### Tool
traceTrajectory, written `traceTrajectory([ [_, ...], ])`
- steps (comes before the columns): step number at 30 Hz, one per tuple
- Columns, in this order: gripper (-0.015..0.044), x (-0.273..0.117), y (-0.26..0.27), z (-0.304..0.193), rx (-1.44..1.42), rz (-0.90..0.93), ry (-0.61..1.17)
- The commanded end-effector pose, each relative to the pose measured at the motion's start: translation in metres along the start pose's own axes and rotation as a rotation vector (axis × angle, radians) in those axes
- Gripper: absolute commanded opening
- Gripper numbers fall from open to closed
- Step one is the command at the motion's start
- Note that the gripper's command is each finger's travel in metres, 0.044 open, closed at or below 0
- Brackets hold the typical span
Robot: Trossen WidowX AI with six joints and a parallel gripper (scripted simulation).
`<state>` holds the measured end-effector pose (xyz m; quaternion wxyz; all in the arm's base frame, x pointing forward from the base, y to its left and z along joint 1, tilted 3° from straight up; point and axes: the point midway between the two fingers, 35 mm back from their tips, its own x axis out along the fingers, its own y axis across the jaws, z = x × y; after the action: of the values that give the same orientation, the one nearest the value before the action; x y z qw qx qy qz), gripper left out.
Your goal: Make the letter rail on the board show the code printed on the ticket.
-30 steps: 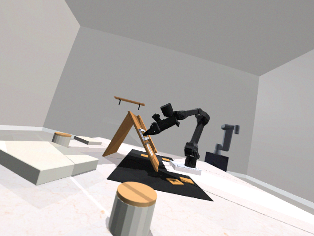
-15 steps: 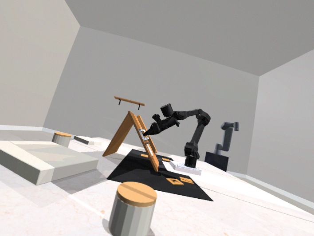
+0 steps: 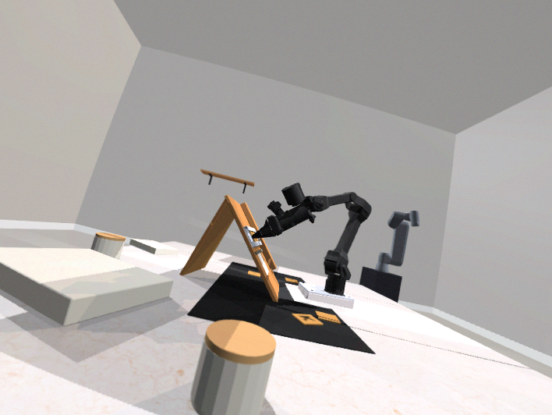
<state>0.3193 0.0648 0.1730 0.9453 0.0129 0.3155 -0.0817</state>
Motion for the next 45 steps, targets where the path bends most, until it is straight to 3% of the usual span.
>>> traceTrajectory([
  [1,0.0,-0.002,-0.002,0.002,0.002,0.005,-0.01],
  [2,0.0,-0.002,-0.002,0.002,0.002,0.005,-0.01],
  [13,0.0289,-0.004,-0.001,0.0,0.002,0.005,-0.009],
  [45,0.0295,-0.021,0.0,-0.002,0.002,0.005,-0.008],
])
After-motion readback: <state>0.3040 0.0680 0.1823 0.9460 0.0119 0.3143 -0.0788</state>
